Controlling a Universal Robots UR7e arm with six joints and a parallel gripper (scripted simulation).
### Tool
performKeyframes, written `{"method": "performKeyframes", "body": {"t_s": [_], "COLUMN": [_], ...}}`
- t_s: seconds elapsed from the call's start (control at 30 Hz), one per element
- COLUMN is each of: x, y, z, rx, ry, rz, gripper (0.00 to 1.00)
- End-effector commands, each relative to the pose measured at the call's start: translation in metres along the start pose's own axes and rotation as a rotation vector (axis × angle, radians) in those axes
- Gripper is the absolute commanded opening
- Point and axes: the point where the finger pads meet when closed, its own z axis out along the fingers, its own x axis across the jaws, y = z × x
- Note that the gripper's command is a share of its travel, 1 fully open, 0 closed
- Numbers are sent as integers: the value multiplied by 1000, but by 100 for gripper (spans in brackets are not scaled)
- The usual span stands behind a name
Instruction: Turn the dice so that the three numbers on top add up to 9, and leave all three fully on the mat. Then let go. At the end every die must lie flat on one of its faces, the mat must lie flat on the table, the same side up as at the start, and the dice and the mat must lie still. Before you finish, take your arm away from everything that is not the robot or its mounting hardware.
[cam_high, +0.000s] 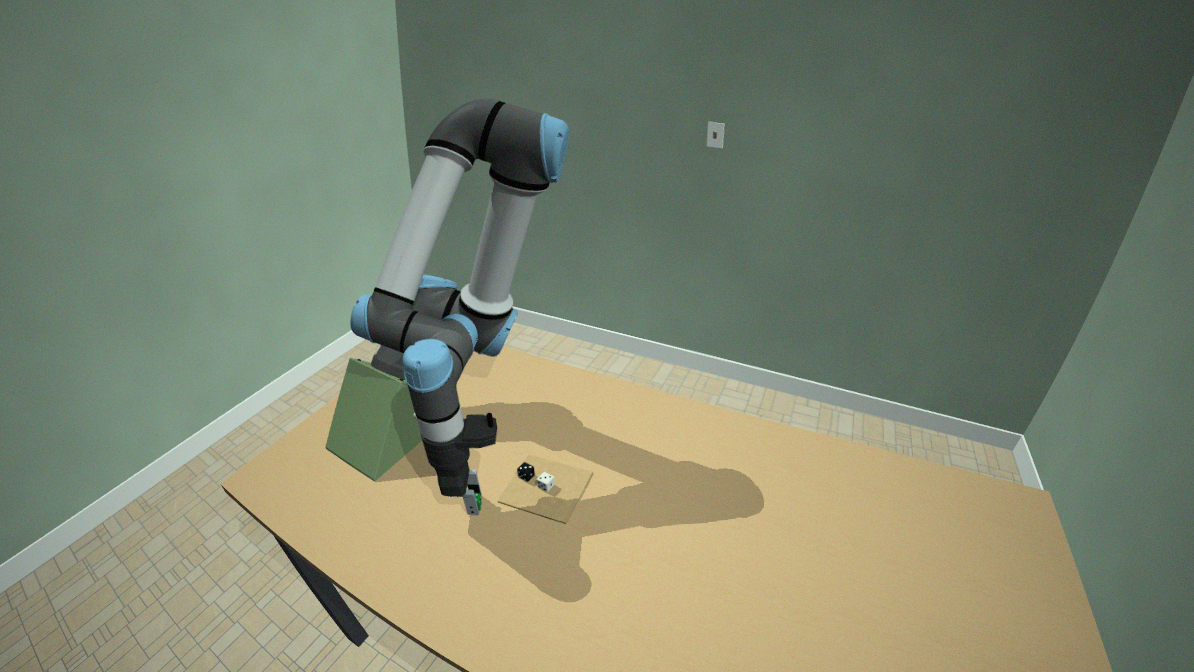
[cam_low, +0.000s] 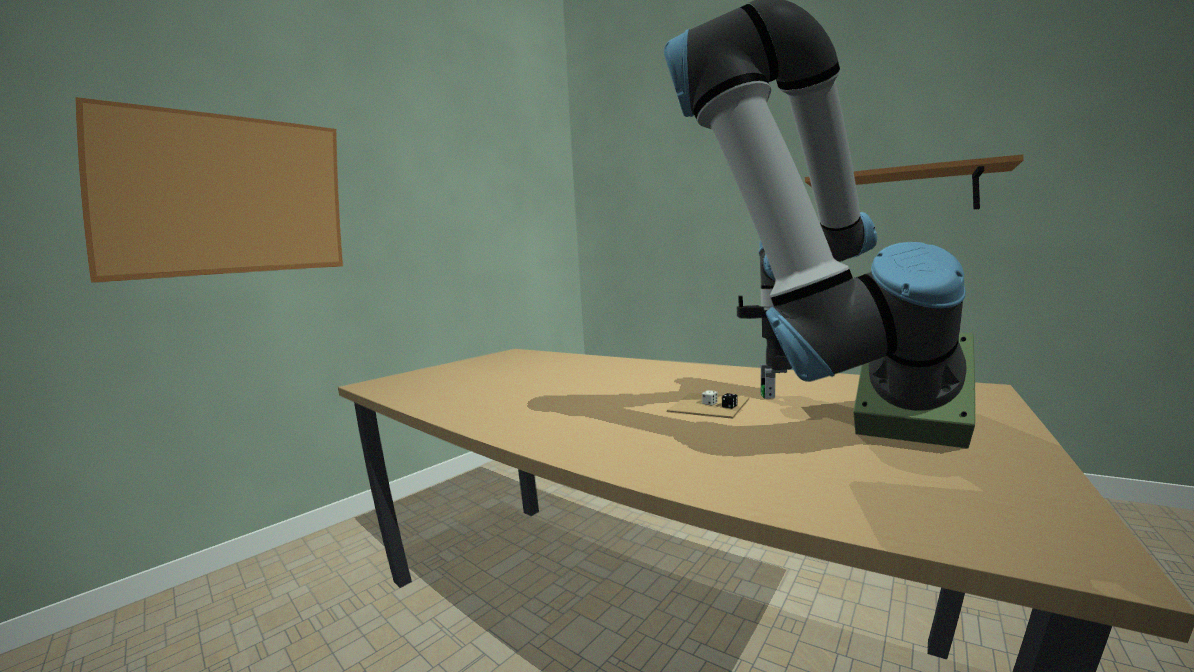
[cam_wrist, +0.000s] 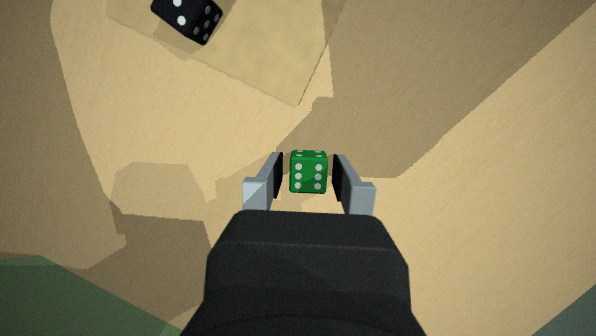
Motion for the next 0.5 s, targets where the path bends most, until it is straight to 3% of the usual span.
{"method": "performKeyframes", "body": {"t_s": [0.0,0.13,0.17,0.47], "x": [0,0,0,0], "y": [0,0,0,0], "z": [0,0,0,0], "rx": [0,0,0,0], "ry": [1,1,1,1], "rz": [0,0,0,0], "gripper": [79,79,49,49]}}
